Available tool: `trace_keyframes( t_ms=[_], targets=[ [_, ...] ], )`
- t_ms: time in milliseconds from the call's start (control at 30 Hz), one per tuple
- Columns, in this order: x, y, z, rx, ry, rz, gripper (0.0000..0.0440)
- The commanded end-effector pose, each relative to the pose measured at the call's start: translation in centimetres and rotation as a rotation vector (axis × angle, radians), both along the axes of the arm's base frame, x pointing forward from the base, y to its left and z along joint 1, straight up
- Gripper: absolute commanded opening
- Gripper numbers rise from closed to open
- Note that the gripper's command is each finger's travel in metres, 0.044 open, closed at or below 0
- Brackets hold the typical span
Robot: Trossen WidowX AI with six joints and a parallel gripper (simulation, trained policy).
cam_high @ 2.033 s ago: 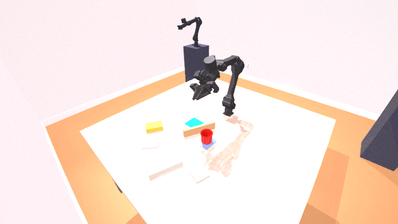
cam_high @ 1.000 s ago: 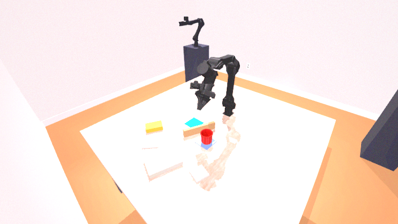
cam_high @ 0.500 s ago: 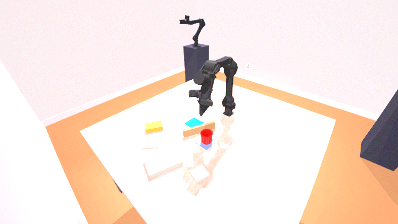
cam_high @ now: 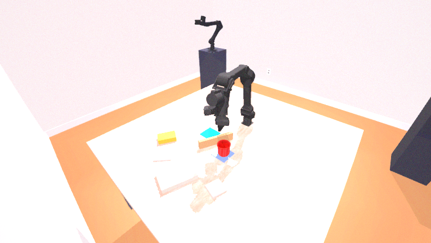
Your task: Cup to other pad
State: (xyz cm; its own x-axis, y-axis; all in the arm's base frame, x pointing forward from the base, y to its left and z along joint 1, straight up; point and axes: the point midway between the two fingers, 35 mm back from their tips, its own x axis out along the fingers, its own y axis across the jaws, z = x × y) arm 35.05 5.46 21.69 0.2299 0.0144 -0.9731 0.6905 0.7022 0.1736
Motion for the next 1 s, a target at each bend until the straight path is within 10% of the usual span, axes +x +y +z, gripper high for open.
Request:
trace_keyframes(
  t_ms=[0,967],
  targets=[
    [-0.2,-0.1,-0.8,-0.016,0.044,-0.006,0.0145],
    [-2.0,-0.4,-10.4,-0.115,0.310,-0.025,0.0179]
  ],
)
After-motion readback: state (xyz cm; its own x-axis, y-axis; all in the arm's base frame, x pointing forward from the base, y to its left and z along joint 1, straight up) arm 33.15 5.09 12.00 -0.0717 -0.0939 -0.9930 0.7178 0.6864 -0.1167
